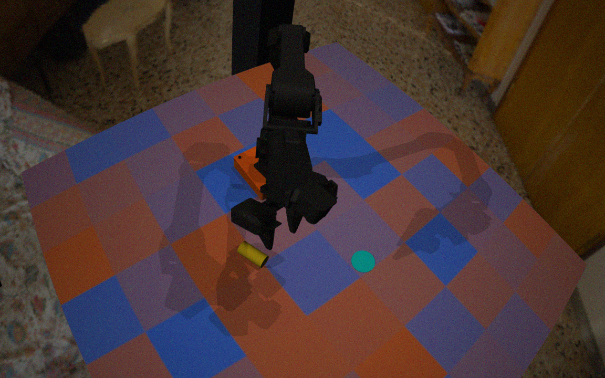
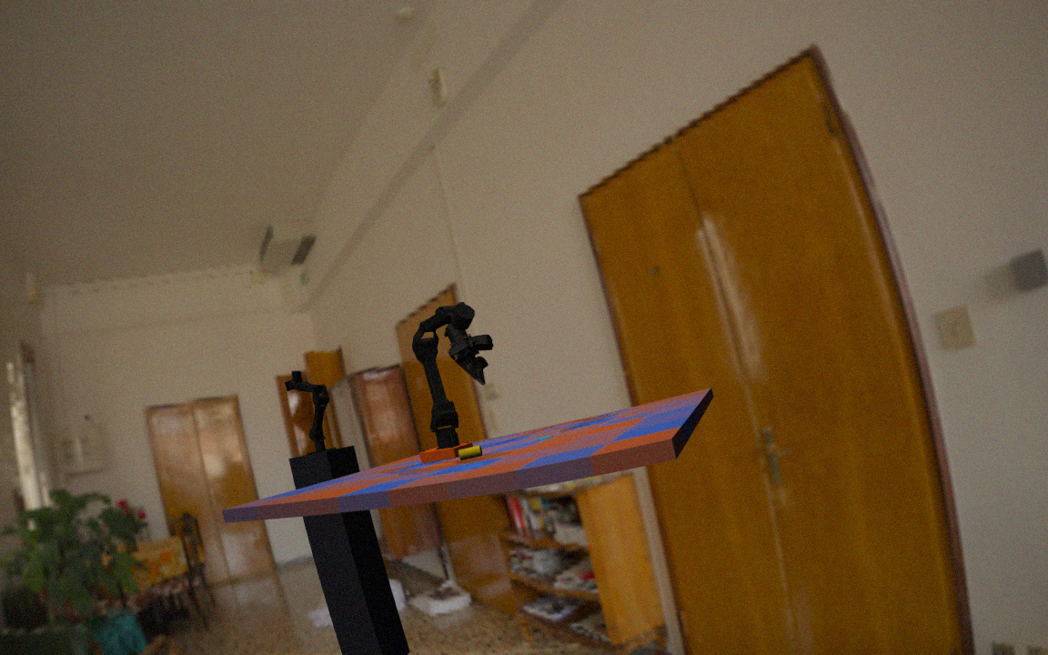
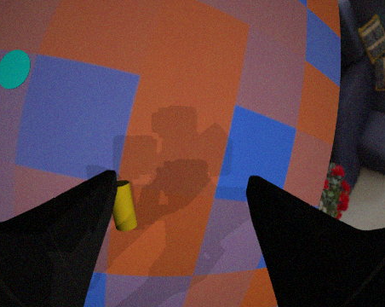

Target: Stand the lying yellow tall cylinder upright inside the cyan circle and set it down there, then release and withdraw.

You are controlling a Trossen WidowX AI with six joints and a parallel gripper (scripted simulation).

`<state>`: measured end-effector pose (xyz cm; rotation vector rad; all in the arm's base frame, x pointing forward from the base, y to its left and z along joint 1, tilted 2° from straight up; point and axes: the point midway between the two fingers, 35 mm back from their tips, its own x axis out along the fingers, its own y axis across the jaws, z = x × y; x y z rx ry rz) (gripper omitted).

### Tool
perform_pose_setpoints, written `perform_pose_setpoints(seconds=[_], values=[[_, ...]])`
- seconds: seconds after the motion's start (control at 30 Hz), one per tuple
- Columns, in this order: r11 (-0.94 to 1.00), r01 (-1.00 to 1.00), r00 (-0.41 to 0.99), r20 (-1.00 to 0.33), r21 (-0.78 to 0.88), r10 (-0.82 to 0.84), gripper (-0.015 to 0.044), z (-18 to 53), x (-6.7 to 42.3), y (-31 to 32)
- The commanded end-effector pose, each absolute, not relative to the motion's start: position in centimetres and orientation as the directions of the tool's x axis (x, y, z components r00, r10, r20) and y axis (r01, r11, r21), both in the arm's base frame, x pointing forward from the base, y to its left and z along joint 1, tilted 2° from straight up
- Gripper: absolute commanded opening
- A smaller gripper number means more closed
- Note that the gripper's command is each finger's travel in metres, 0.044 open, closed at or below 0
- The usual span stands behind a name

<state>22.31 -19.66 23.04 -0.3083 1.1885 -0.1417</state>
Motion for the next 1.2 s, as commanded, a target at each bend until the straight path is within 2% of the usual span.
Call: perform_pose_setpoints(seconds=[0.0,0.23,0.43,0.7,0.9,1.17], values=[[0.966,-0.128,0.249,-0.950,-0.225,-0.188,0.0309,19.2,20.5,-19.8],[0.973,-0.226,0.065,-0.998,-0.039,-0.025,0.0309,13.9,17.3,-18.9],[0.973,-0.230,0.057,-0.998,-0.030,-0.018,0.0309,12.8,17.3,-19.0],[0.973,-0.230,0.057,-0.998,-0.030,-0.017,0.0309,2.9,17.8,-19.0],[0.973,-0.230,0.057,-0.998,-0.030,-0.017,0.0309,2.7,17.7,-19.0],[0.973,-0.230,0.057,-0.998,-0.030,-0.017,0.0105,2.7,17.7,-19.0]])
